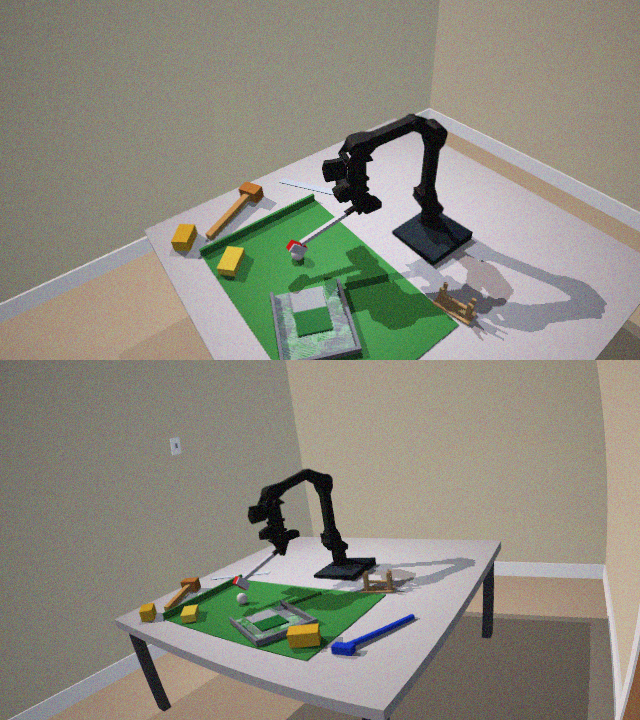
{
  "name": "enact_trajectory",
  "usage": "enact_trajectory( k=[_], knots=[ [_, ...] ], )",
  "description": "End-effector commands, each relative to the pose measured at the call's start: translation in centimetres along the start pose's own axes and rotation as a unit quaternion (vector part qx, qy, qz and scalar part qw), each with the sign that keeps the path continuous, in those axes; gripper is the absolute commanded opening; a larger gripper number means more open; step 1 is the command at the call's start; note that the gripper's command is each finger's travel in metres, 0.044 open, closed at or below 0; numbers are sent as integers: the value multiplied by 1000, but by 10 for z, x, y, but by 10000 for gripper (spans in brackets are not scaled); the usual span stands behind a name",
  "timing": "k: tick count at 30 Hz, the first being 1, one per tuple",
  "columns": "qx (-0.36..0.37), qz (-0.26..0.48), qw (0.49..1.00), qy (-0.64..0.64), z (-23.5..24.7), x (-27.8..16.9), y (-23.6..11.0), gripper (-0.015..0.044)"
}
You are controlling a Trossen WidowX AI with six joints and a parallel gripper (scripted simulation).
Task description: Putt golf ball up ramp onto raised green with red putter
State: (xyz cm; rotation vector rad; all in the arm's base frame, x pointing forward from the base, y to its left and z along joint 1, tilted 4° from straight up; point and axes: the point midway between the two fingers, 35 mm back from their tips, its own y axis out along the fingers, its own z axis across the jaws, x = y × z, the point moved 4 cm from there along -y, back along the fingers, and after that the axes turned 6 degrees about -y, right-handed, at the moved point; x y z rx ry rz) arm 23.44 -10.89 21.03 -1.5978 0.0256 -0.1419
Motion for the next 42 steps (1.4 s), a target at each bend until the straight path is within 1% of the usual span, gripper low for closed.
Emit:
enact_trajectory(
  k=[1, 5, 7, 13, 23, 29, 42],
  knots=[
    [-12, -3, 998, 65, -16, -5, -6, 0],
    [-21, 1, 990, 136, -33, -14, -9, 0],
    [-22, 2, 989, 148, -35, -15, -10, 0],
    [-22, 2, 989, 148, -36, -15, -4, 0],
    [-22, 2, 989, 148, -37, -15, 29, 0],
    [-22, 2, 989, 148, -37, -15, 34, 0],
    [-22, 2, 989, 148, -38, -15, 55, 0]
  ],
)
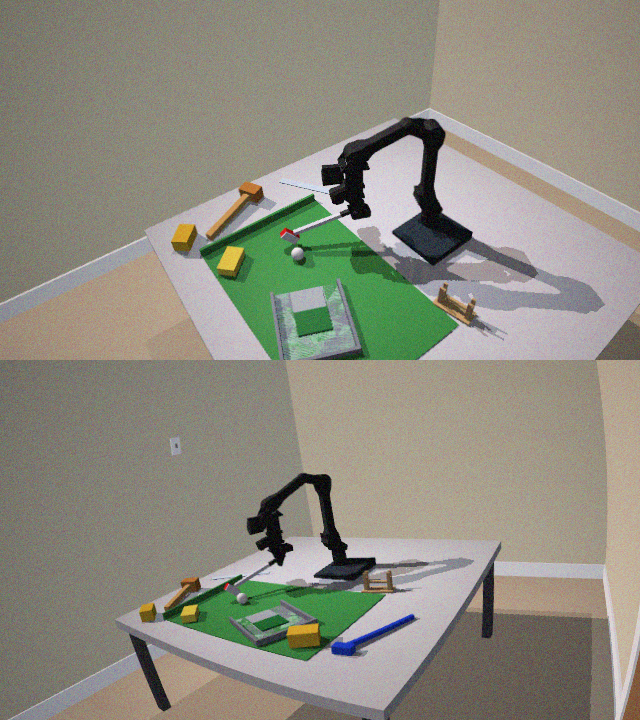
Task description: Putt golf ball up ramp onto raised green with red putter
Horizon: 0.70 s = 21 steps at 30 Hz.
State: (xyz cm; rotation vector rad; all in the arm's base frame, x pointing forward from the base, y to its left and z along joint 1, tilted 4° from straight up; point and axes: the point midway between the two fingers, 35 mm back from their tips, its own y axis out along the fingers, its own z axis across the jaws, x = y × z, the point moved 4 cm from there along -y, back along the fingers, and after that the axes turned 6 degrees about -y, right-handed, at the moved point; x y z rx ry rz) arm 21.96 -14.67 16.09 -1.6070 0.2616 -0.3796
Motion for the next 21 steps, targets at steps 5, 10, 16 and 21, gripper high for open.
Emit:
enact_trajectory(
  k=[5, 10, 16, 21],
  knots=[
    [-1, 1, 1000, 0, 0, -1, 11, 0],
    [0, 1, 1000, 0, 0, 0, 7, 0],
    [0, 1, 1000, 0, -2, -1, 8, 0],
    [-1, 1, 1000, 0, -16, -2, 9, 0]
  ],
)
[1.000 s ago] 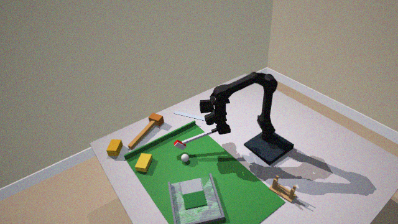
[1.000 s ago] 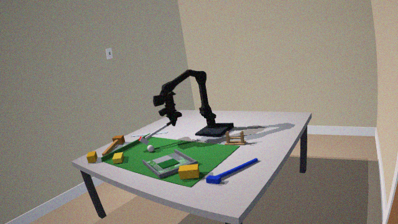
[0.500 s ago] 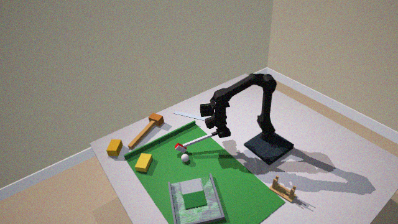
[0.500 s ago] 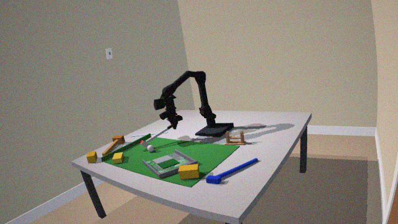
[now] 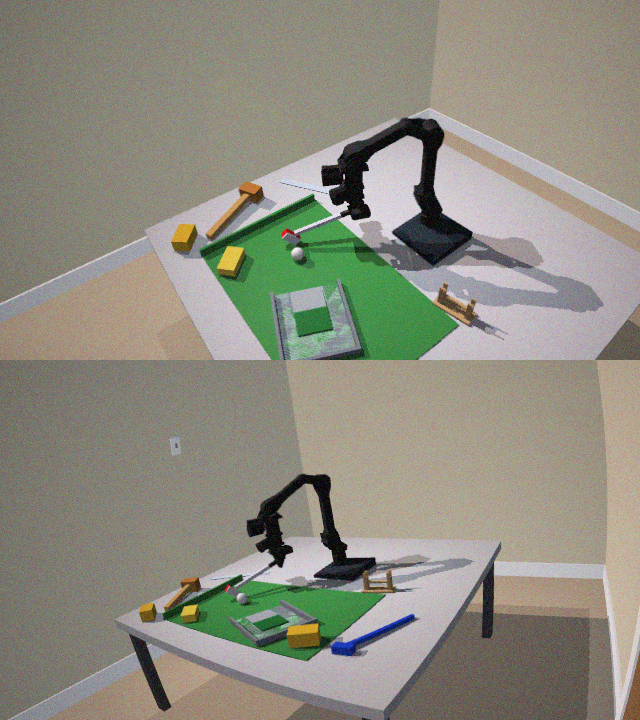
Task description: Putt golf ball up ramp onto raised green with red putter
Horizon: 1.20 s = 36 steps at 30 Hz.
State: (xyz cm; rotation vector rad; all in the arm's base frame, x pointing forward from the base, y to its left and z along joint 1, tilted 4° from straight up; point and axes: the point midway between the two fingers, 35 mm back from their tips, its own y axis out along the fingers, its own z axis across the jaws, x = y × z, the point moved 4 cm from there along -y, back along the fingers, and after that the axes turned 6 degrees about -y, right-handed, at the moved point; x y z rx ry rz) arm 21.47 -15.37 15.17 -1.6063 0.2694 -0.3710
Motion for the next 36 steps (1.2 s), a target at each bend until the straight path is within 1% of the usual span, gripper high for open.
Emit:
enact_trajectory(
  k=[1, 5, 12, 17, 21, 23, 29, 36],
  knots=[
    [-1, -4, 1000, 0, -12, 0, 0, 0],
    [-2, -4, 1000, 0, -22, -1, 1, 0],
    [-1, -1, 1000, 3, -13, 0, 2, 0],
    [2, -2, 1000, 2, 46, 13, 2, 0],
    [4, -3, 1000, 1, 97, 13, 1, 0],
    [4, -4, 1000, 1, 114, 12, 0, 0],
    [4, -4, 1000, 1, 116, 12, -7, 0],
    [5, -4, 1000, 1, 115, 12, -38, 0]
  ],
)
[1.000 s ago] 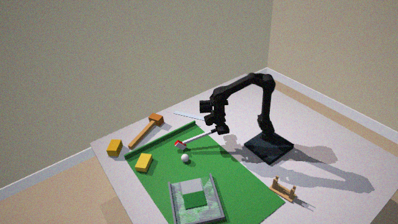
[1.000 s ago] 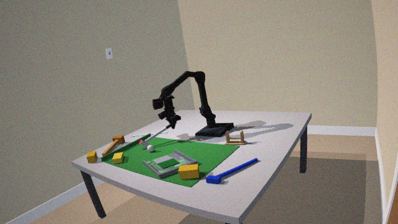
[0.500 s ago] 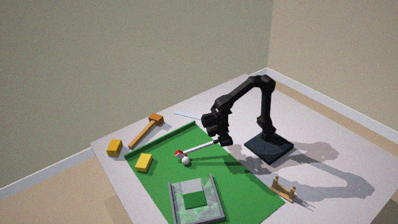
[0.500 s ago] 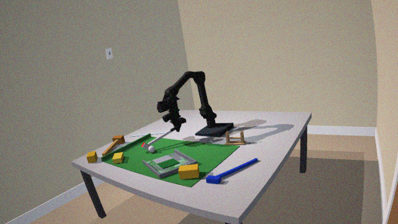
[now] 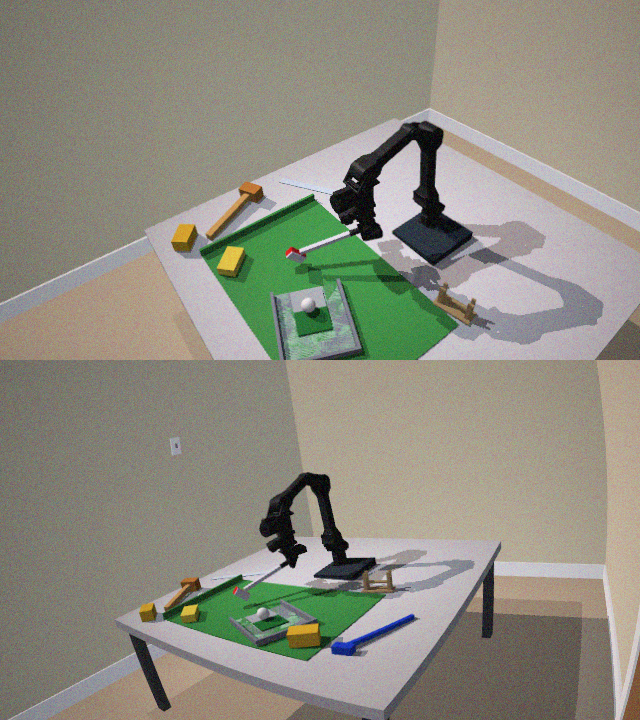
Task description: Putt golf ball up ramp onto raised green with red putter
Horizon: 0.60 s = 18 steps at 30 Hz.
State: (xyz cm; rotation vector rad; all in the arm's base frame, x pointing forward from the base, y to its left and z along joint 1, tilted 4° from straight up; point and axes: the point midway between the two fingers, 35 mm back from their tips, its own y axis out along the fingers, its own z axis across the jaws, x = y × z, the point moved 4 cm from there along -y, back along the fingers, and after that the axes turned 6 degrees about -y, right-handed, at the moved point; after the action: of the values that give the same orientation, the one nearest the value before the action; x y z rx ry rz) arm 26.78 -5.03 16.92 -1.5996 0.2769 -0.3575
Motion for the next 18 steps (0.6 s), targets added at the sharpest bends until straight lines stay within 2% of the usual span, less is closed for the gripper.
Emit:
enact_trajectory(
  k=[1, 6, 18],
  knots=[
    [2, -11, 1000, 3, 0, 2, -21, 0],
    [2, -11, 1000, 3, 0, 1, -38, 0],
    [1, -5, 1000, 0, 0, -1, -30, 0]
  ],
)
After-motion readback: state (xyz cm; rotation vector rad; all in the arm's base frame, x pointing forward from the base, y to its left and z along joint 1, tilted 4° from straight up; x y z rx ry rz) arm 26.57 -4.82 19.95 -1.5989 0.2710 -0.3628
